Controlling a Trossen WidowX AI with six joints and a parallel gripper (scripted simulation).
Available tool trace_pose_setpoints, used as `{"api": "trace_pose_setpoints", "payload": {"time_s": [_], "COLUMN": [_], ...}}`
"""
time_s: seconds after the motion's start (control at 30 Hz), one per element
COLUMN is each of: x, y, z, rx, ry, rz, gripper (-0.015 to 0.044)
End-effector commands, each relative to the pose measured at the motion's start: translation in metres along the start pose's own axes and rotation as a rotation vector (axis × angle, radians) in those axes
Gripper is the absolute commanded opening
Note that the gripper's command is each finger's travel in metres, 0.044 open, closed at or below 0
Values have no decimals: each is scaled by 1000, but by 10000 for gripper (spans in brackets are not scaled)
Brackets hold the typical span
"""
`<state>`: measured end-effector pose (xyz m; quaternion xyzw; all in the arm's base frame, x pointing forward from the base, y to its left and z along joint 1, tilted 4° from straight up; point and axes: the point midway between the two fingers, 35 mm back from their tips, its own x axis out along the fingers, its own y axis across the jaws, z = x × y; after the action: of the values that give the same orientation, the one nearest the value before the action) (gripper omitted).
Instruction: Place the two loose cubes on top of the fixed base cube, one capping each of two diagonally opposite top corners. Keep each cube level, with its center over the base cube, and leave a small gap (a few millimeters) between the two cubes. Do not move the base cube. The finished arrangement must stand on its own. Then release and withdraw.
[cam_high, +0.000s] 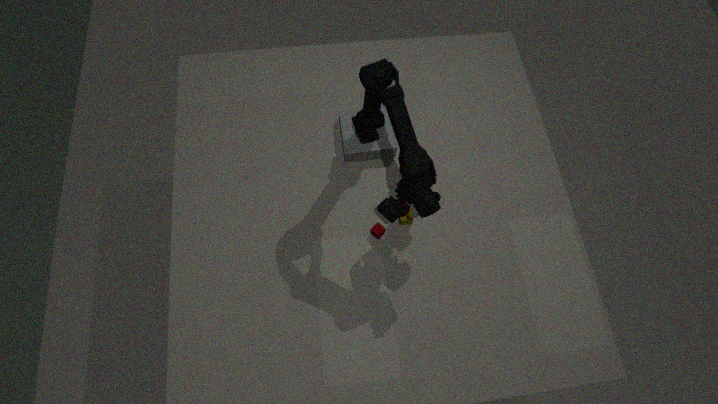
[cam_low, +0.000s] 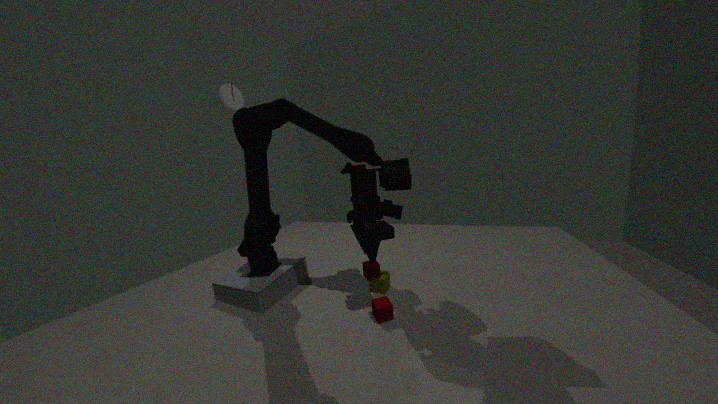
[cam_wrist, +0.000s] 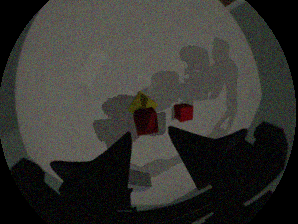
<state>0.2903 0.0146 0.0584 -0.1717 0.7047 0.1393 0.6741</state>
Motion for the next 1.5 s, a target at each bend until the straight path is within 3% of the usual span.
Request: {"api": "trace_pose_setpoints", "payload": {"time_s": [0.0, 0.7, 0.93, 1.17, 1.47], "x": [-5, -37, -36, 20, 39], "y": [-11, -93, -94, -94, -94], "z": [2, -8, -8, -7, -8], "rx": [167, 1511, 1522, 1521, 1522], "ry": [-5, -15, -15, -15, -15], "rz": [-1, 1, 1, 1, 0], "gripper": [265, 265, 265, 265, 265]}}
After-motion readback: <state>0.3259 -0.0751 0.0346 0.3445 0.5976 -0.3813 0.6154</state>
